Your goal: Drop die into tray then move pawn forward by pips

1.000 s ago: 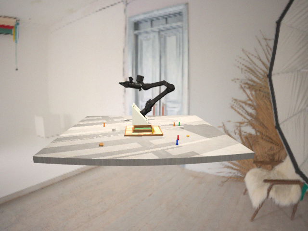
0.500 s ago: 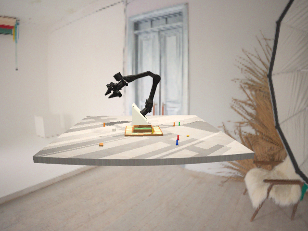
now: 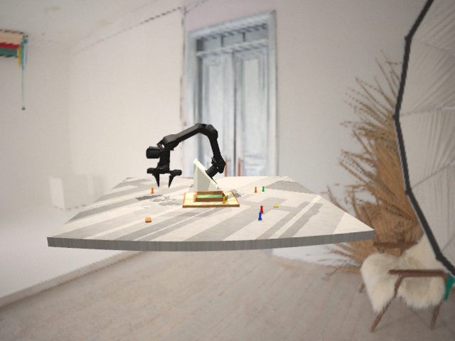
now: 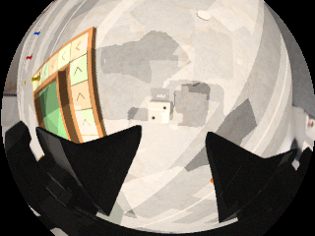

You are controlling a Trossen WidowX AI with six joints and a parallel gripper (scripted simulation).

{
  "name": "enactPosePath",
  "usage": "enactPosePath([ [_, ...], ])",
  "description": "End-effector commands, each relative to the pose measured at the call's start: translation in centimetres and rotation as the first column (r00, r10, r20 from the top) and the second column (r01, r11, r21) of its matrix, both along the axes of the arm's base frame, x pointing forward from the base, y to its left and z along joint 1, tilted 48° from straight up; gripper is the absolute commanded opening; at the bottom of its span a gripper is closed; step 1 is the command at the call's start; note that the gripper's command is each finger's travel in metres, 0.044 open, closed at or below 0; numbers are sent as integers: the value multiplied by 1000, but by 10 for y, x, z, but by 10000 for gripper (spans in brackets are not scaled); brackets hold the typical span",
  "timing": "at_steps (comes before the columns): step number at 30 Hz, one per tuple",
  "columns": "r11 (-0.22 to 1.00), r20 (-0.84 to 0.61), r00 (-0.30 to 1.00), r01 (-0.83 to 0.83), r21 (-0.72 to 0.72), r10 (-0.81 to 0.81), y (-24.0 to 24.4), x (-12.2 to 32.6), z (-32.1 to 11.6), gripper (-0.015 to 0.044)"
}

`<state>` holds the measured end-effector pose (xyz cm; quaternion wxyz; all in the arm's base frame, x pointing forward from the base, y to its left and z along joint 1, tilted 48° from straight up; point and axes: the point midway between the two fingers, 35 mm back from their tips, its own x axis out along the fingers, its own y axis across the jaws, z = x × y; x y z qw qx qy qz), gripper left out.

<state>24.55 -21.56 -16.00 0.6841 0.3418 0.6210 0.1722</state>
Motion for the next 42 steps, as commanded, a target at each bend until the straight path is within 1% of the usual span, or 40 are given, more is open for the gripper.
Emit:
enactPosePath([
  [1,997,-2,998,-57,61,57,15,7,-6,275],
  [5,997,-2,998,-57,61,57,19,10,-1,275],
  [9,996,-1,998,-57,62,57,30,12,-12,275],
  [36,996,0,998,-57,64,57,54,16,-34,275],
  [42,996,0,998,-57,64,57,54,16,-34,118],
])
